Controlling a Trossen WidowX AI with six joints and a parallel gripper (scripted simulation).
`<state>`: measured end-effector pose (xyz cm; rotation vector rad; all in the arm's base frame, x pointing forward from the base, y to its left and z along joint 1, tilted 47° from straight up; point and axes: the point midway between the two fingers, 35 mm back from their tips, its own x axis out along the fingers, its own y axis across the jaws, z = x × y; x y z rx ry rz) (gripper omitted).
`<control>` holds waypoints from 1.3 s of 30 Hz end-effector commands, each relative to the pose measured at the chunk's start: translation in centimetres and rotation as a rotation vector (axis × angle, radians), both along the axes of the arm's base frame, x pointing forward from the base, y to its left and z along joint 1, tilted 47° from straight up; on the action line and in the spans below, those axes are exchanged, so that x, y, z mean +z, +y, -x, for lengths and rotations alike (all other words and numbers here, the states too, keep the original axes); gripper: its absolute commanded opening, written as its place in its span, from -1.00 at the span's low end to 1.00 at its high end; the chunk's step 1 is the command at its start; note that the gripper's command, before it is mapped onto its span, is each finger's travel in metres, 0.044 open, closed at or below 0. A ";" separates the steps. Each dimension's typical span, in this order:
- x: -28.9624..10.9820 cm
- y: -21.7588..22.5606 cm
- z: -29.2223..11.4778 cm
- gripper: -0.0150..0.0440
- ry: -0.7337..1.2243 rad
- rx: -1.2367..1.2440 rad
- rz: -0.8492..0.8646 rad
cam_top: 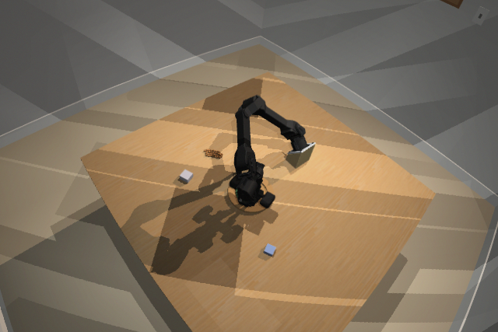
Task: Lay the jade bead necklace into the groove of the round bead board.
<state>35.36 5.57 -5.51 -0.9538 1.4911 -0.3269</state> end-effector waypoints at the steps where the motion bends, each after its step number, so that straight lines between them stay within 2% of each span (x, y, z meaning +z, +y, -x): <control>1: 0.0 0.0 0.0 -0.49 -0.001 0.000 0.000; 25: 0.4 0.4 0.2 -0.49 0.006 0.006 0.008; 39: -0.7 1.5 0.3 -0.49 0.006 0.006 0.007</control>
